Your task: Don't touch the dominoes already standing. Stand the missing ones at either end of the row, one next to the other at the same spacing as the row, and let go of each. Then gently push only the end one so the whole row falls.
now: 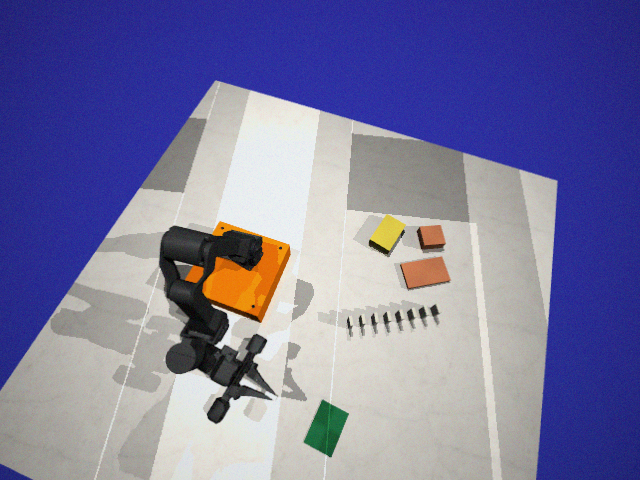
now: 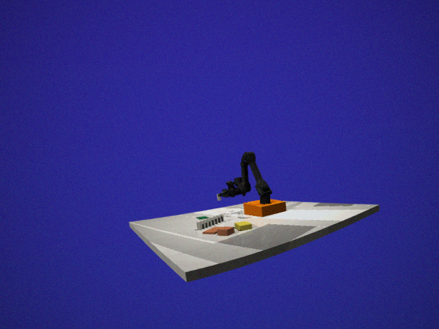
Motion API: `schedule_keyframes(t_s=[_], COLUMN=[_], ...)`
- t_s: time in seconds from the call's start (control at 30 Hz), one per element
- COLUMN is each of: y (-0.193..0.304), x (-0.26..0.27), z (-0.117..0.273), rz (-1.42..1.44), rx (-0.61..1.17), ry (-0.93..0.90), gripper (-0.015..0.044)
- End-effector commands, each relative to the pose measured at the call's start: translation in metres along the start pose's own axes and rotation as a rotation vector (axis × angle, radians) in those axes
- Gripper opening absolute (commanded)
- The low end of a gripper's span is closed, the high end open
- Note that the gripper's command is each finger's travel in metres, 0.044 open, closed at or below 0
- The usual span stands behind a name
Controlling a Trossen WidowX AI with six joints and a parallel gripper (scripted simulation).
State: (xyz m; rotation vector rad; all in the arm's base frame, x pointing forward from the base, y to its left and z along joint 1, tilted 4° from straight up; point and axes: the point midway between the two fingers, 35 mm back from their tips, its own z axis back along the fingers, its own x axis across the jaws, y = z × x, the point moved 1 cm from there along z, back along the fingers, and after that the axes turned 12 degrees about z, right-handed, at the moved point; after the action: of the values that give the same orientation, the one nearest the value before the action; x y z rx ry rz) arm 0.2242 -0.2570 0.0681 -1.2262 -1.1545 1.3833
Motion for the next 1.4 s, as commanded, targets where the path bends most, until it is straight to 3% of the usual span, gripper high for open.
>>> schedule_keyframes(t_s=[0.0, 0.8, 1.37], y=[-0.001, -0.006, 0.046], x=[0.014, 0.032, 0.036], z=[0.009, 0.021, 0.014], rz=[0.005, 0.041, 0.054], rx=[-0.026, -0.058, -0.042], ry=[-0.026, -0.068, -0.078], gripper=[0.0022, 0.0022, 0.0022])
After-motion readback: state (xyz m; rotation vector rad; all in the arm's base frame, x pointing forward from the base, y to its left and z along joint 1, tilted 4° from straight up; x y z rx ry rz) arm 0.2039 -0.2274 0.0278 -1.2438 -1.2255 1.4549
